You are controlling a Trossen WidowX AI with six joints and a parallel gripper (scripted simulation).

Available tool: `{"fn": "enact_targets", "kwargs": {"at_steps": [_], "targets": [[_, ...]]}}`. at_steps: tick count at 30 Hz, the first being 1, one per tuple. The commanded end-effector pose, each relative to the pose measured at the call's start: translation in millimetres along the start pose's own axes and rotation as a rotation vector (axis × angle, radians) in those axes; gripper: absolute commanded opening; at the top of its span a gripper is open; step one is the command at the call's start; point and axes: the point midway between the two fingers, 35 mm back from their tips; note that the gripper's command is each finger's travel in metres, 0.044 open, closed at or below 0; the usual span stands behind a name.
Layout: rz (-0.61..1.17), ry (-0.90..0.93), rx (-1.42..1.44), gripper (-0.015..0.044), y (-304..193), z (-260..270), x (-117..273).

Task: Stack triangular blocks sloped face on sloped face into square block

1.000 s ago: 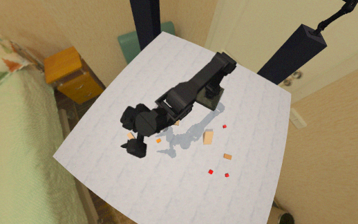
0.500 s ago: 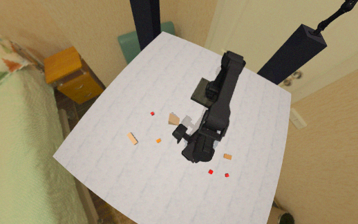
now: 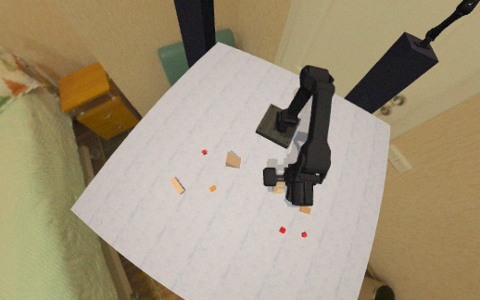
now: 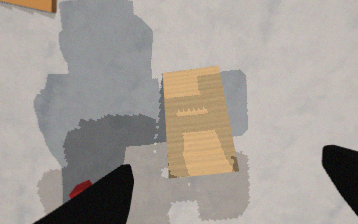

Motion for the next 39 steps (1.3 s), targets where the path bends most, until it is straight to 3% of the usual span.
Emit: {"fn": "enact_targets", "kwargs": {"at_steps": [1, 39], "targets": [[0.002, 0.006, 0.010, 0.0440, -1.9, 1.6, -2.4], [0.002, 0.006, 0.010, 0.0440, -3.4, 5.5, -64.9]]}}
Point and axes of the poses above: the point midway between the two fingers, 35 mm back from their tips, its own x axis back along the fingers, its own z axis across the jaws, y = z × x, and after that the axes turned 8 degrees about -x, right-handed
